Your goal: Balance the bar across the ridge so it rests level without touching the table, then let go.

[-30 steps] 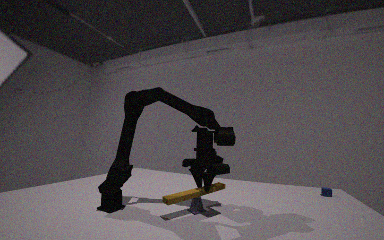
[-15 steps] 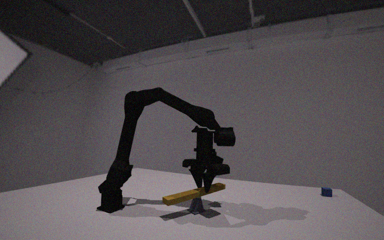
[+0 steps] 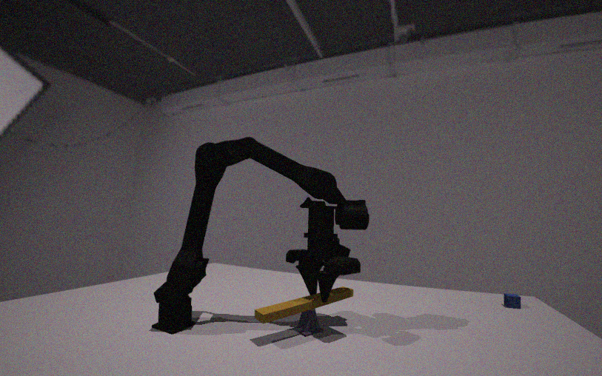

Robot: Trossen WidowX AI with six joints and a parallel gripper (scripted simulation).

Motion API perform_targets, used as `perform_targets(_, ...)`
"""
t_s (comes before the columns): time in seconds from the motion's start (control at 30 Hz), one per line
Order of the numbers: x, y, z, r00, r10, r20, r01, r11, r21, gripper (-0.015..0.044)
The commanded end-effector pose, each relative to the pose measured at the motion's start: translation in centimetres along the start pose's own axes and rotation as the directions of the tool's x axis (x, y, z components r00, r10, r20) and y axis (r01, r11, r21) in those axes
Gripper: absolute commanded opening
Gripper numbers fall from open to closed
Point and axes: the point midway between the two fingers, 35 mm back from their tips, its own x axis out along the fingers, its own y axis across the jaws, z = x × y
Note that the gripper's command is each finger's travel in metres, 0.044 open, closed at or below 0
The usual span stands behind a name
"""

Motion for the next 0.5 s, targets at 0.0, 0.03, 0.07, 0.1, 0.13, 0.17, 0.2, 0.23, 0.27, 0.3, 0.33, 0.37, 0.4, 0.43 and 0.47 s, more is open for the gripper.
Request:
perform_targets(0.0,0.12,0.04,-0.01,1.0,0.003,0.0,-0.003,1.0,0.001,0.0)
perform_targets(0.03,0.13,0.04,-0.01,1.0,0.003,0.0,-0.003,1.0,0.001,0.0)
perform_targets(0.07,0.13,0.04,-0.01,1.0,0.003,0.0,-0.003,1.0,0.001,0.0)
perform_targets(0.1,0.14,0.04,-0.01,1.0,0.003,0.0,-0.003,1.0,0.001,0.0)
perform_targets(0.13,0.15,0.04,-0.01,1.0,0.003,0.0,-0.003,1.0,0.001,0.0)
perform_targets(0.17,0.17,0.04,-0.01,1.0,0.003,0.0,-0.003,1.0,0.001,0.0)
perform_targets(0.2,0.17,0.04,-0.01,1.0,0.003,0.0,-0.003,1.0,0.001,0.0)
perform_targets(0.23,0.17,0.04,-0.01,1.0,0.003,0.0,-0.003,1.0,0.001,0.0)
perform_targets(0.27,0.18,0.04,-0.02,1.0,0.003,0.0,-0.003,1.0,0.001,0.0)
perform_targets(0.3,0.2,0.05,-0.02,1.0,0.003,0.0,-0.003,1.0,0.001,0.0)
perform_targets(0.33,0.2,0.05,-0.02,1.0,0.003,0.0,-0.003,1.0,0.001,0.0)
perform_targets(0.37,0.21,0.05,-0.02,1.0,0.003,0.0,-0.003,1.0,0.001,0.0)
perform_targets(0.4,0.22,0.05,-0.02,1.0,0.003,0.0,-0.003,1.0,0.001,0.0)
perform_targets(0.43,0.23,0.05,-0.02,1.0,0.003,0.0,-0.003,1.0,0.001,0.0)
perform_targets(0.47,0.23,0.05,-0.02,1.0,0.003,0.0,-0.003,1.0,0.001,0.0)
